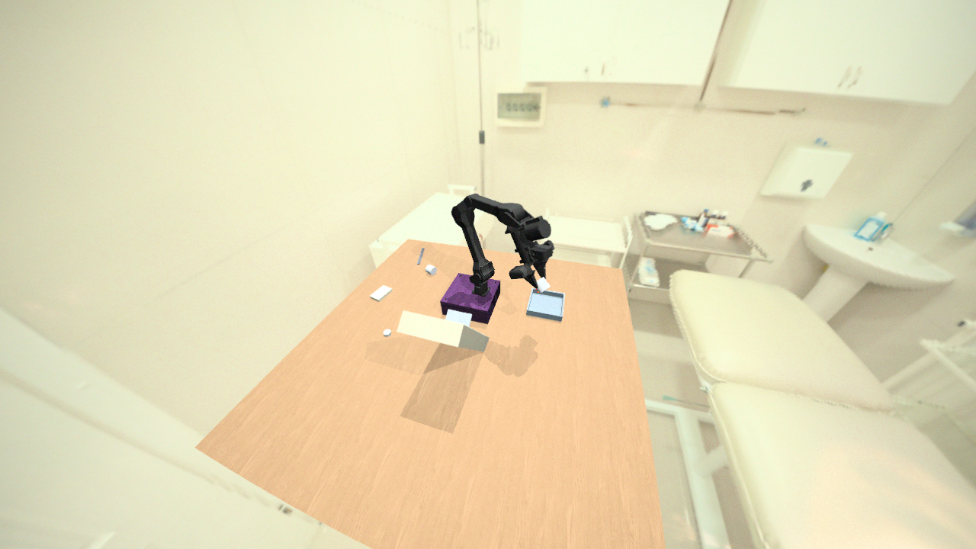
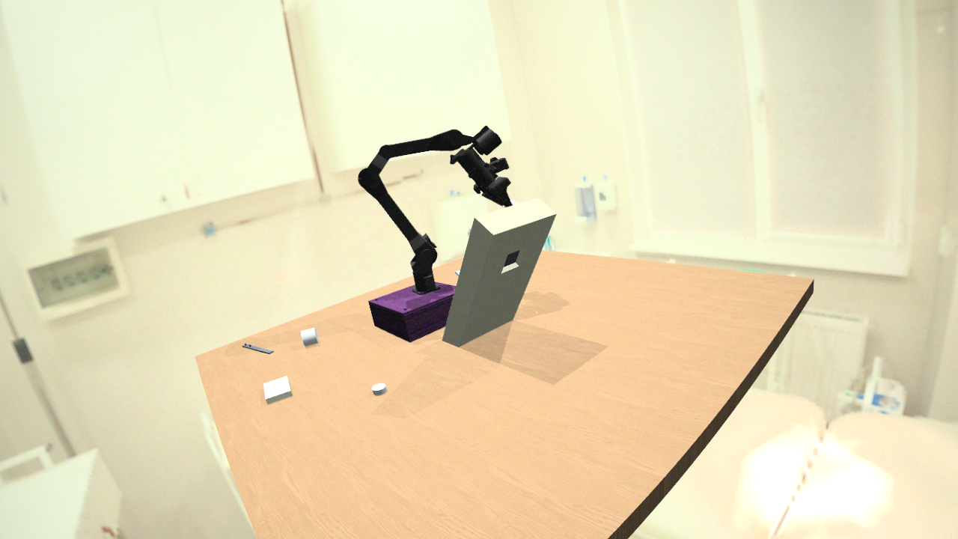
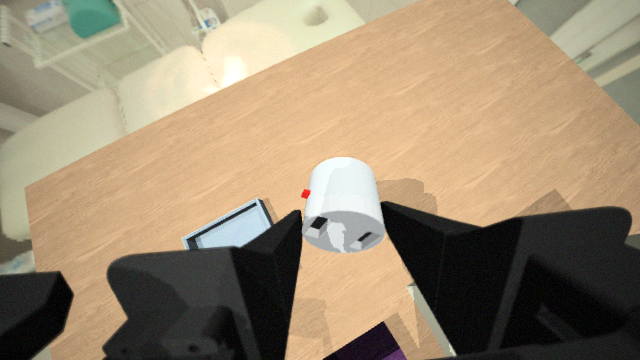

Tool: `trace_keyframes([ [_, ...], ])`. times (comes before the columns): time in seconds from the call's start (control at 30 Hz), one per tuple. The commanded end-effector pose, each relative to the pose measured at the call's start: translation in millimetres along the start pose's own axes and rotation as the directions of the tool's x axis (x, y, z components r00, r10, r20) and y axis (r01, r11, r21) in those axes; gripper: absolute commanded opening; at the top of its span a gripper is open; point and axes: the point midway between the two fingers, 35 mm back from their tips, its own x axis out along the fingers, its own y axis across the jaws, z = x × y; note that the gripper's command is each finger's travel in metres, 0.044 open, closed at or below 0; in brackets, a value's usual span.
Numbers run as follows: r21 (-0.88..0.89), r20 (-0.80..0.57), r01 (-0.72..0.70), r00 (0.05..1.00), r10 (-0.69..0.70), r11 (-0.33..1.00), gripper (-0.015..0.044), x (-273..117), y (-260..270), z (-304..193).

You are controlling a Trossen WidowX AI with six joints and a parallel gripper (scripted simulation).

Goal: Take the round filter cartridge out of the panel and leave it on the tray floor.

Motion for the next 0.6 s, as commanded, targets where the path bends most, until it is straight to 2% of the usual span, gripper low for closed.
trace_keyframes([
  [0.0, -0.046, -0.002, -0.032, 0.999, 0.032, 0.998, 0.0, 11, 14, -3],
  [0.57, -0.28, -0.028, -0.175, 0.984, 0.174, 0.944, 0.0, 63, 90, -40],
])
